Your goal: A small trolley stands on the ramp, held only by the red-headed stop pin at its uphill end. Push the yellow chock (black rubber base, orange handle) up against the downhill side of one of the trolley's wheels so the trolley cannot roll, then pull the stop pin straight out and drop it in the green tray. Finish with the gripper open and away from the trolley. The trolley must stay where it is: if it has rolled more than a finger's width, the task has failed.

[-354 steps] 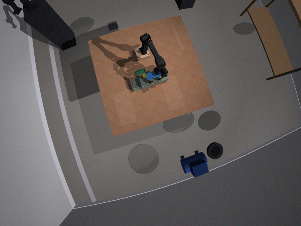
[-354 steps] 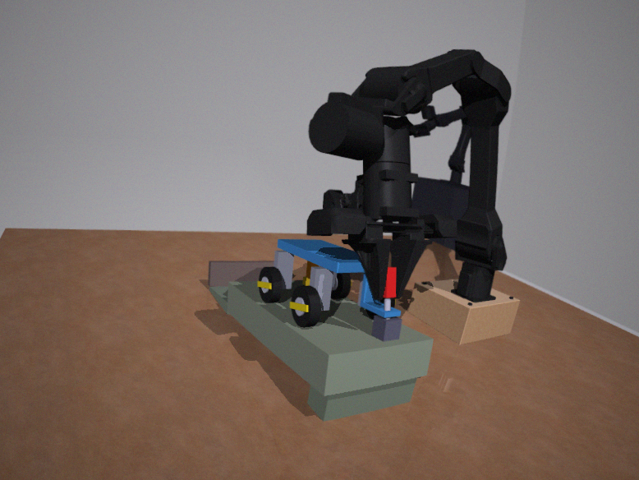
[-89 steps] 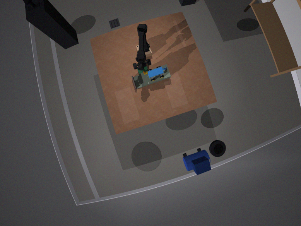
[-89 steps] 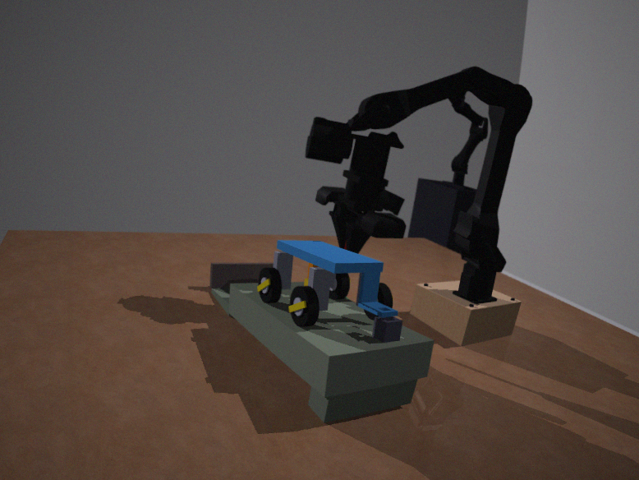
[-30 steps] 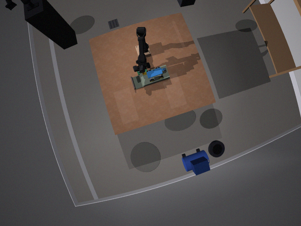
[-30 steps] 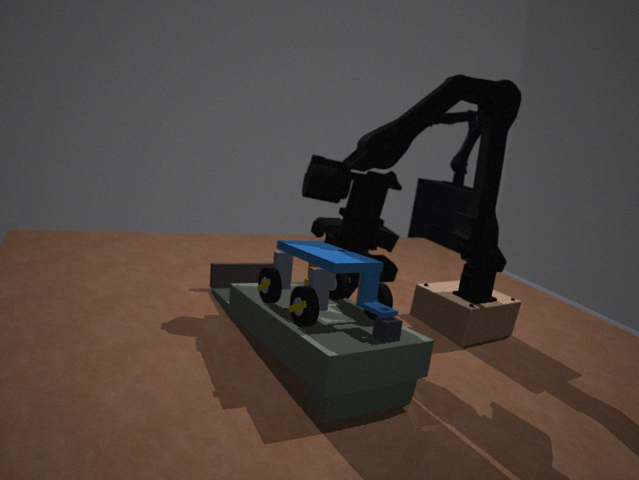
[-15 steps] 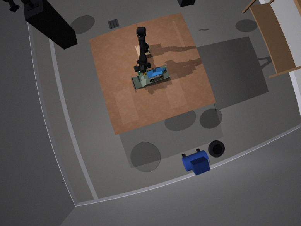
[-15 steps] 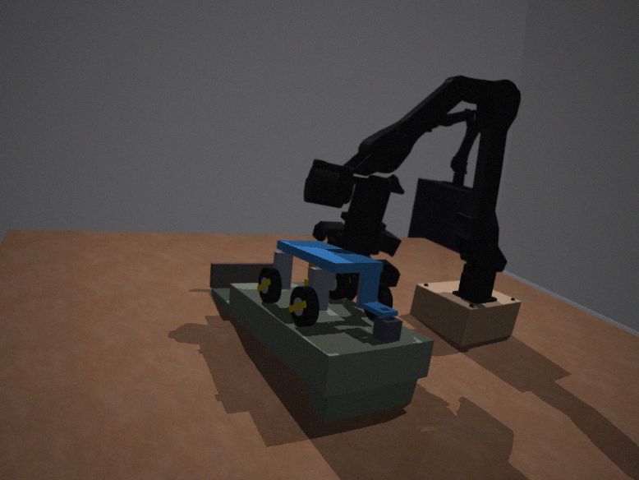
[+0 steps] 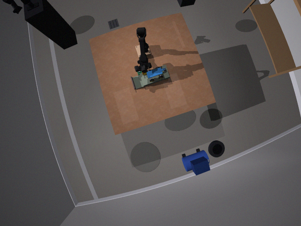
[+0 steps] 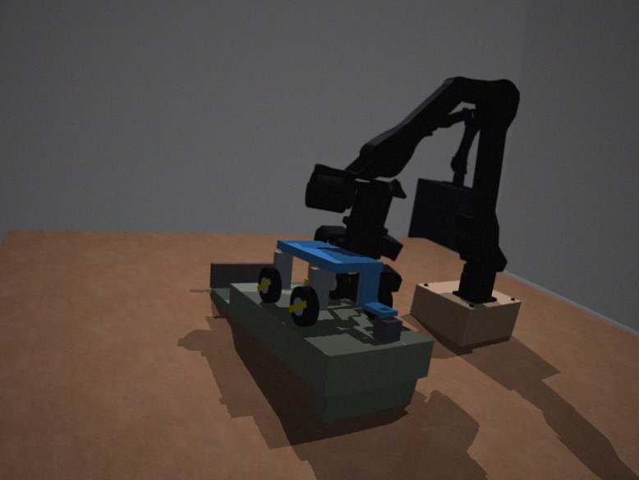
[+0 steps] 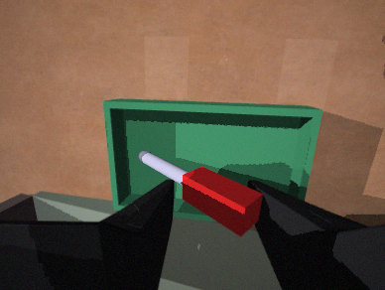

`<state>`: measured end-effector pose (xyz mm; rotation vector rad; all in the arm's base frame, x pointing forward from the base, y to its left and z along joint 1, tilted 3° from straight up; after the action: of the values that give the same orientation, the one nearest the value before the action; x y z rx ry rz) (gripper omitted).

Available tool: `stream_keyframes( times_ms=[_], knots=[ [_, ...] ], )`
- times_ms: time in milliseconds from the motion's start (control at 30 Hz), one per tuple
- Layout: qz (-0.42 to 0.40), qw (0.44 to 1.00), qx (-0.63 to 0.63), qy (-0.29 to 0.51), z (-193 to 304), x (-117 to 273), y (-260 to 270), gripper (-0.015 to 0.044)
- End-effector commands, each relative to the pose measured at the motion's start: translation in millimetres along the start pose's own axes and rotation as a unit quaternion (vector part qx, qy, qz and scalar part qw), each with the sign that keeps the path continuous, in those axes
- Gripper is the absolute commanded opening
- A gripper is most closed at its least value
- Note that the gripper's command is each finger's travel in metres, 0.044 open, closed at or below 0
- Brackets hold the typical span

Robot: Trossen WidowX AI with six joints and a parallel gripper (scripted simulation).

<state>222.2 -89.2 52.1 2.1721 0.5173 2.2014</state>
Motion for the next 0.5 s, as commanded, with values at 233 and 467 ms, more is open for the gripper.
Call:
stream_keyframes(
  times_ms=[233, 467],
  knots=[
    [-0.001, 1.0, -0.002, -0.002, -1.2, -4.8, -5.5, 0.019],
    [-0.001, 1.0, -0.002, -0.002, -2.3, -6.8, -7.4, 0.019]
  ],
)
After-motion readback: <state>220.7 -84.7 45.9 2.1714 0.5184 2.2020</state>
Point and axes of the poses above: the point midway between the two fingers, 35 mm back from their tips, its own x axis back along the fingers, its own y axis across the jaws, z = x × y, the point moved 4 cm from there along x, back along the fingers, and after that the axes turned 12 degrees about x, right-handed, at the moved point
